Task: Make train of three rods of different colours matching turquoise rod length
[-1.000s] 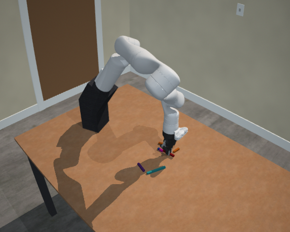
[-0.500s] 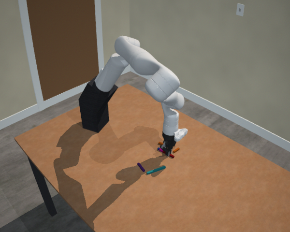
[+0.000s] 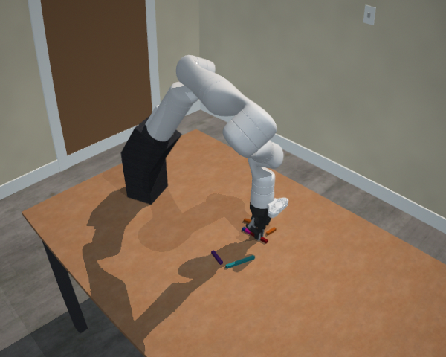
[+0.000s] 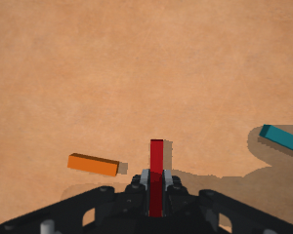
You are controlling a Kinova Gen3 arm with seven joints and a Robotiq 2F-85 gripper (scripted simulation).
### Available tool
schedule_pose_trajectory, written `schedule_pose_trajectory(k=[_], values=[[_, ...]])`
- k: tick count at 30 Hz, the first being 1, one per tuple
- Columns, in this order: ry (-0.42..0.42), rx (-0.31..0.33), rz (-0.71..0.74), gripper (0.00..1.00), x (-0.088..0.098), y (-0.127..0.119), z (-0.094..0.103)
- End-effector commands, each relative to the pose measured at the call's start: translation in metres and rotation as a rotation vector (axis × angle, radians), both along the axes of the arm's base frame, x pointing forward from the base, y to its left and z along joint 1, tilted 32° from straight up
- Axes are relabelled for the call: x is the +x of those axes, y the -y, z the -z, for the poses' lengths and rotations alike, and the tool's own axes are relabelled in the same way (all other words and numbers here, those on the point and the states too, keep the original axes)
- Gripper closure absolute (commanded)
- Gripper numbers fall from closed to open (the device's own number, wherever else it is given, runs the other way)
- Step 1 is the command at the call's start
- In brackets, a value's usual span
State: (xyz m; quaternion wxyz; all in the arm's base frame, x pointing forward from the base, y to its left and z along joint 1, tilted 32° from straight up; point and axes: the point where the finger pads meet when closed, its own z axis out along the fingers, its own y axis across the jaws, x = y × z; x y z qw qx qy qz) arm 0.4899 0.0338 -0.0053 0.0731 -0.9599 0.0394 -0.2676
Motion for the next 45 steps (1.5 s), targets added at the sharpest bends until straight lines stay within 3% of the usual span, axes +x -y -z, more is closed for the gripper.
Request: schedule_pose_trajectory(k=[1,18,33,45], values=[[0.001,0.0,0.0,0.95,0.0002,0.0002,-0.0005],[0.001,0.0,0.0,0.95,0.0002,0.0002,-0.0005],[0.001,0.0,0.0,0.76,0.0002,0.0002,-0.0005],[0.001,0.0,0.0,0.76,-0.0009,0.0004,-0.0022]])
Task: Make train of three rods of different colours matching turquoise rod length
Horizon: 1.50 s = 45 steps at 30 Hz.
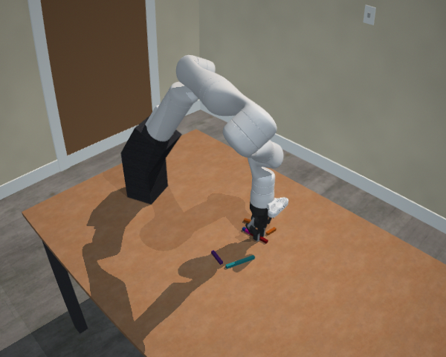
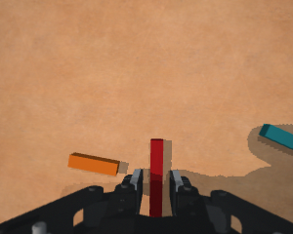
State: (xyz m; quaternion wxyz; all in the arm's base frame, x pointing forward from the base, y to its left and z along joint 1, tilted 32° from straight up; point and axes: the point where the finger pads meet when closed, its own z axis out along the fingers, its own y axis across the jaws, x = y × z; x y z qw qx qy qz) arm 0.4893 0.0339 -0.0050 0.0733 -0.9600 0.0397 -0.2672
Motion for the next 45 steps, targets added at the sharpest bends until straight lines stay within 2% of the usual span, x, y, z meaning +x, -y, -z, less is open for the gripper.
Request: schedule_pose_trajectory(k=[1,6,18,30,31,45], values=[[0.002,-0.001,0.0,0.76,-0.001,0.001,-0.003],[0.002,-0.001,0.0,0.76,-0.006,0.002,-0.011],[0.002,-0.001,0.0,0.76,-0.037,0.009,-0.062],[0.002,-0.001,0.0,0.76,-0.046,0.011,-0.076],[0.002,-0.001,0.0,0.0,-0.046,0.011,-0.076],[0.002,-0.001,0.0,0.0,-0.046,0.011,-0.076]])
